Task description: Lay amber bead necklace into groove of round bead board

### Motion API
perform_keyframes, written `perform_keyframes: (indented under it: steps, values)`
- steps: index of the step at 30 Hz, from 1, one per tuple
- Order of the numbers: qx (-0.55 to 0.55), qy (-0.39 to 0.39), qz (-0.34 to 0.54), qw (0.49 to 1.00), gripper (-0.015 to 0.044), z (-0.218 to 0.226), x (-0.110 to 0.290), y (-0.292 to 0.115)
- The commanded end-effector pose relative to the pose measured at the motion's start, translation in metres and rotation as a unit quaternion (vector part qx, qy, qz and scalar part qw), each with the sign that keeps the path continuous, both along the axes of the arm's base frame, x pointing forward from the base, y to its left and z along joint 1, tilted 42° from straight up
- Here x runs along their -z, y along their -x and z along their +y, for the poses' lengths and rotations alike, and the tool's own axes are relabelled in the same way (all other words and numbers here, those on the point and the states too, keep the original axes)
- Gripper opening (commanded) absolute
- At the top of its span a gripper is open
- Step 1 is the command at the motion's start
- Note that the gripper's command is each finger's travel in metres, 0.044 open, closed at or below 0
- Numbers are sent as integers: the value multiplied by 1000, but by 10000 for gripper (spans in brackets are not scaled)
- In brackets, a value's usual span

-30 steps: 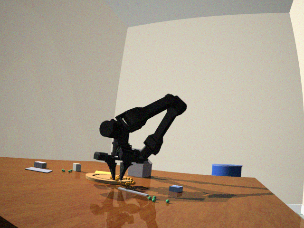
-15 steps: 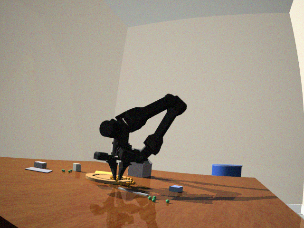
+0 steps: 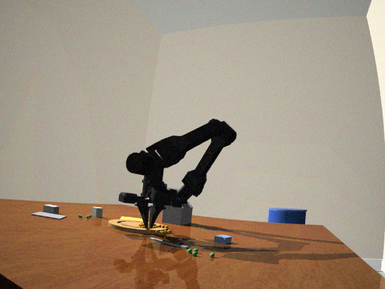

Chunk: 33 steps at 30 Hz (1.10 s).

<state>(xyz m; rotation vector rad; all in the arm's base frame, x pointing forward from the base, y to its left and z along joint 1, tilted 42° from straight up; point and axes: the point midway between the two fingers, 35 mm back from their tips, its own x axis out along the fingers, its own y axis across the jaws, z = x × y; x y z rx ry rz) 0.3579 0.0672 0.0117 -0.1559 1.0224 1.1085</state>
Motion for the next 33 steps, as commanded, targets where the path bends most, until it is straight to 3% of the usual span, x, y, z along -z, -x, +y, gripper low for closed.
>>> perform_keyframes:
  steps: [1,18,33]
  values:
    - [0,0,0,1000,0,0,0,0]
    - [1,-2,2,1000,0,-16,-19,2]
    - [1,0,2,1000,0,-48,10,17]
